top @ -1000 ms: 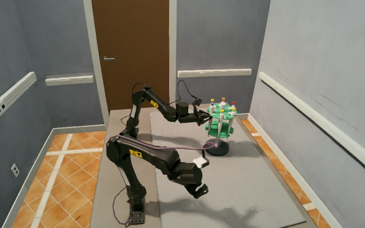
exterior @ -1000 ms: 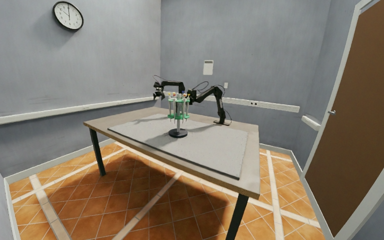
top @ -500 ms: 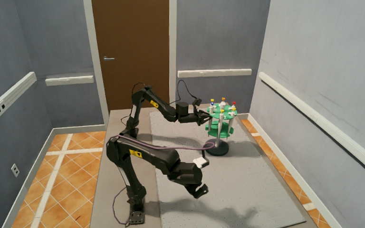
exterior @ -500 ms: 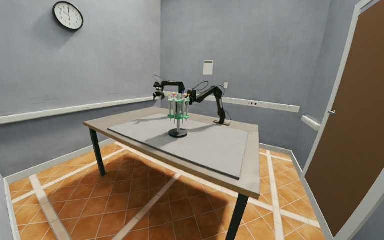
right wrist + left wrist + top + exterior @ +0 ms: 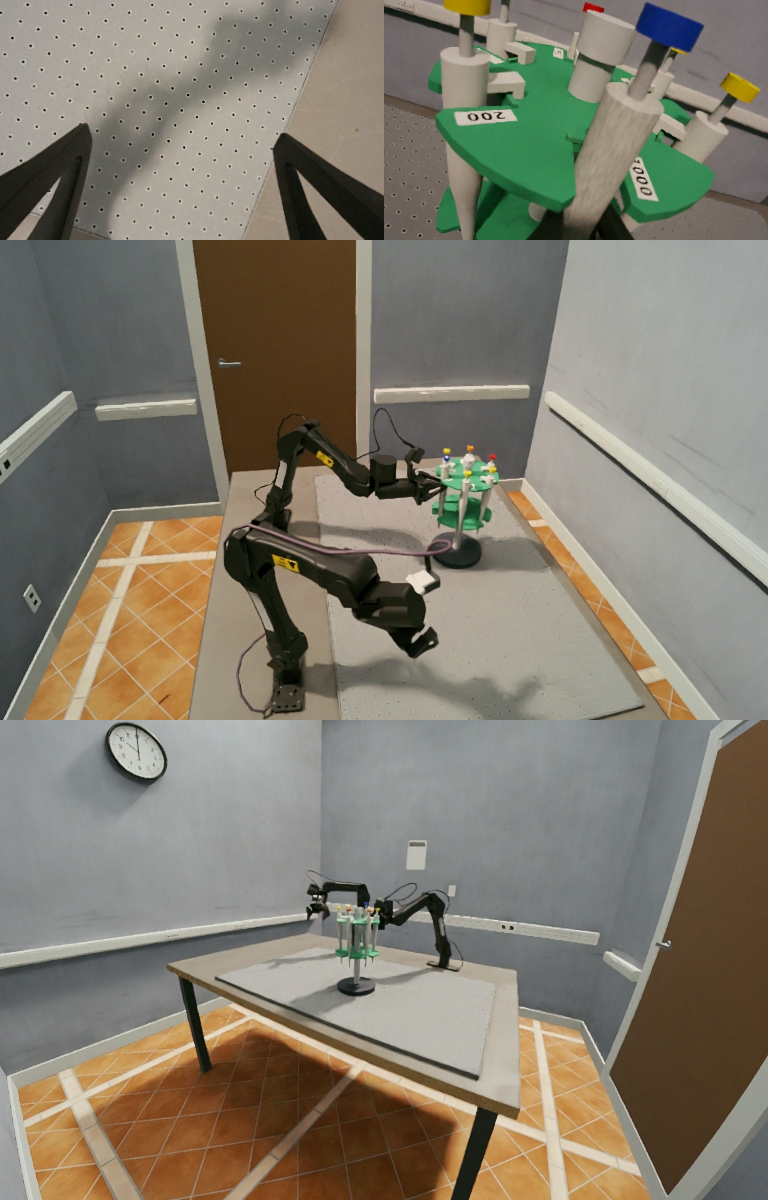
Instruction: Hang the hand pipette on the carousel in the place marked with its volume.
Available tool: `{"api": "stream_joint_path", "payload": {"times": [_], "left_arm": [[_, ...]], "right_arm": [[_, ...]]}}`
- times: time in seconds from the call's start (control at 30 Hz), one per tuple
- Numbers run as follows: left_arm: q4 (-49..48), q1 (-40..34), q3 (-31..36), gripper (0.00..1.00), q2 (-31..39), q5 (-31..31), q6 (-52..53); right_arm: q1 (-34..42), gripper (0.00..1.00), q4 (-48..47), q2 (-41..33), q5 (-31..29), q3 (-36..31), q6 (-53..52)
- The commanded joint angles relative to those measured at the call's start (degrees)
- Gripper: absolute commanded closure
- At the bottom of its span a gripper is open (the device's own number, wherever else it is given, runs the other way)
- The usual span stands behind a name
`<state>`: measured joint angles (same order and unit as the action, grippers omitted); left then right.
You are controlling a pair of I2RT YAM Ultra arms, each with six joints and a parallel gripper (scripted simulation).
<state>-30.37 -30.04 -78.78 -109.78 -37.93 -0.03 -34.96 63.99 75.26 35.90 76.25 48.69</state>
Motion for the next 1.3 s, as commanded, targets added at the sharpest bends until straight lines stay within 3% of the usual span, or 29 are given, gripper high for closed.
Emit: {"api": "stream_joint_path", "payload": {"times": [0.0, 0.13, 0.3, 1.27], "left_arm": [[0.17, 0.61, -1.79, 0.88, 1.78, -1.22, 0.13], [0.63, -1.06, -2.91, 0.88, -1.13, -3.77, 0.2], [1.8, -3.87, -8.82, 0.88, -5.5, -16.09, 0.5], [2.9, -2.9, -10.2, 0.88, -4.69, -17.01, 0.16]], "right_arm": [[-0.7, 0.0, -0.81, 0.22, 1.21, 0.62, 0.39], [-0.7, 0.0, -0.81, 0.22, 1.21, 0.62, 0.39], [-0.7, 0.0, -0.81, 0.22, 1.21, 0.62, 0.39], [-0.7, 0.0, -0.81, 0.22, 1.21, 0.62, 0.39]]}}
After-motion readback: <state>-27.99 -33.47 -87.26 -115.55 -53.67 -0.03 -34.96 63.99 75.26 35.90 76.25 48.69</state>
